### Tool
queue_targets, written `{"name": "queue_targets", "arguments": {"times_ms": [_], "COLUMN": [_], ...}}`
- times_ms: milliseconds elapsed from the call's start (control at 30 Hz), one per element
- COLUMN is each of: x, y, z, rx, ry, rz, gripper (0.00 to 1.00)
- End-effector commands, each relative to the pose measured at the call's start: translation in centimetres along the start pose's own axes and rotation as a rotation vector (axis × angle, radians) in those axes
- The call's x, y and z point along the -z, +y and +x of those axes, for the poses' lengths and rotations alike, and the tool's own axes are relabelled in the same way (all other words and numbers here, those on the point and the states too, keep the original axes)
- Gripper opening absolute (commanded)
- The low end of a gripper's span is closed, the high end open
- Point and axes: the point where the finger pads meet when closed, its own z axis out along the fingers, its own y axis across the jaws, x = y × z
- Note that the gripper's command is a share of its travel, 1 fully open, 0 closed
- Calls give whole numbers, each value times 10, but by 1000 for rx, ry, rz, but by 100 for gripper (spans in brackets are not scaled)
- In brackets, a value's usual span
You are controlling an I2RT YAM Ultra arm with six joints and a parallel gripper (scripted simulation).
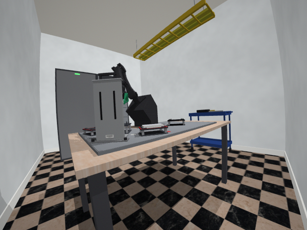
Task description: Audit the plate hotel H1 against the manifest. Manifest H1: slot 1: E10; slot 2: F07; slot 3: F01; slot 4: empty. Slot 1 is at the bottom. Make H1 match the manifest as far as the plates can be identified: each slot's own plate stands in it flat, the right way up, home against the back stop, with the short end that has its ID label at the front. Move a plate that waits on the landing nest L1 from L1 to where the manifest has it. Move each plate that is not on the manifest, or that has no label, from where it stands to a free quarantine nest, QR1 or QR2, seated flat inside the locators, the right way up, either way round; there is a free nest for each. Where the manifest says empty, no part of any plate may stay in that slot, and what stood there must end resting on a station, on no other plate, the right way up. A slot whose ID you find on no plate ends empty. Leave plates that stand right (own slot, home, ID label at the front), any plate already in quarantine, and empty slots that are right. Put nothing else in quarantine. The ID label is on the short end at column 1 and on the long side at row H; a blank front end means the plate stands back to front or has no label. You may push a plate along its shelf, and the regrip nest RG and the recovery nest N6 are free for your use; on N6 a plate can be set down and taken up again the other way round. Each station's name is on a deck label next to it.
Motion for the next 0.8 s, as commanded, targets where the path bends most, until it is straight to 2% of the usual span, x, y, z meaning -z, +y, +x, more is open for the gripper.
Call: {"name": "queue_targets", "arguments": {"times_ms": [0,133,167,233,267,767], "x": [0,0,-5,-5,-1,-1], "y": [-1,-1,-3,-3,-1,-1], "z": [-5,-5,-12,-12,-4,-4], "rx": [-2,-2,-6,-6,-3,-3], "ry": [-11,-11,-28,-28,-11,-11], "rz": [2,2,5,5,2,2], "gripper": [87,87,100,100,100,100]}}
